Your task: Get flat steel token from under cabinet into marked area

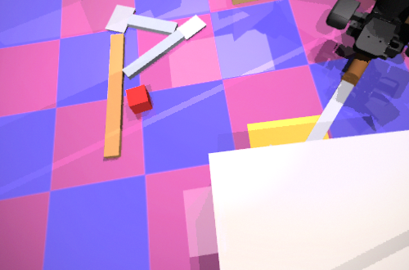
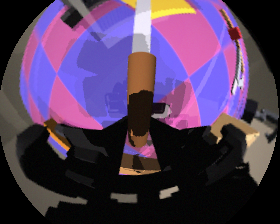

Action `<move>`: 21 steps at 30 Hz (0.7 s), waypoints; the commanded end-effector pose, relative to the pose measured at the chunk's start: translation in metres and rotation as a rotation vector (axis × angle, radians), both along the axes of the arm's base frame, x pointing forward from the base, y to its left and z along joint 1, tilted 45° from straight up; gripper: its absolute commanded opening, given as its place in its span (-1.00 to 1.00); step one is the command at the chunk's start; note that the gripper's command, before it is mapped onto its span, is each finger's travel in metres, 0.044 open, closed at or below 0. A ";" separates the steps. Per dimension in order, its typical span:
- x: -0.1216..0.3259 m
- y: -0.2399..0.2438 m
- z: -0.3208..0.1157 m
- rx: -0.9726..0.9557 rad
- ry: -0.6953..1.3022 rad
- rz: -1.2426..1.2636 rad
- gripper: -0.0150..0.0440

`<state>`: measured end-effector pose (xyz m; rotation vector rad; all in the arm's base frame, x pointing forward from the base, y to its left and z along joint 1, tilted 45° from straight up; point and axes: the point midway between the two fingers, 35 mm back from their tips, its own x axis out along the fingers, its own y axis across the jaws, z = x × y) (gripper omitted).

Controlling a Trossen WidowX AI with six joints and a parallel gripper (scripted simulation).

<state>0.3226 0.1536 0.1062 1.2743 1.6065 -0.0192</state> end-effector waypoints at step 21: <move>0.026 -0.021 -0.017 -0.005 -0.004 0.001 -0.49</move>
